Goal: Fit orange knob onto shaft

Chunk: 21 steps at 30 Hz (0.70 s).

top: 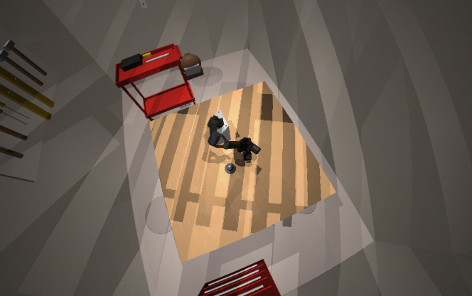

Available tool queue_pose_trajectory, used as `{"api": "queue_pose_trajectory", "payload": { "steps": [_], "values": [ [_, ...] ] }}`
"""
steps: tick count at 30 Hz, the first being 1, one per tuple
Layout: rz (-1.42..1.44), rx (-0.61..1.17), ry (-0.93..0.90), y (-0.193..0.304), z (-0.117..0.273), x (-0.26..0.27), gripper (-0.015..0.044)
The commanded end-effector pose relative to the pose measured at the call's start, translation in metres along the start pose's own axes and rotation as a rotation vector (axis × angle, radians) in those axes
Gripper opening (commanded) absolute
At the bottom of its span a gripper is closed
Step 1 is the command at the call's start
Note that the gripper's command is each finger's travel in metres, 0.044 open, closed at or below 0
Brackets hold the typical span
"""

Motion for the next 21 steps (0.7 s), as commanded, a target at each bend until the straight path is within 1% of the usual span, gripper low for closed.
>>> {"api": "queue_pose_trajectory", "payload": {
  "steps": [1, 2, 21],
  "values": [
    [0.0, 0.001, -0.002, 0.0004, 0.0009, 0.0002, 0.0233],
    [0.0, 0.001, -0.002, 0.0004, 0.0009, 0.0002, 0.026],
    [0.0, 0.001, -0.002, 0.0004, 0.0009, 0.0002, 0.026]
  ]
}}
Point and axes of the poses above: the point midway between the two fingers, 35 mm back from their tips, its own z axis back along the fingers, its own x axis across the jaws, y = z × x, the point moved 6 cm from there along z, back along the fingers, and after that the axes turned 4 degrees about -z, right-handed, at the moved point
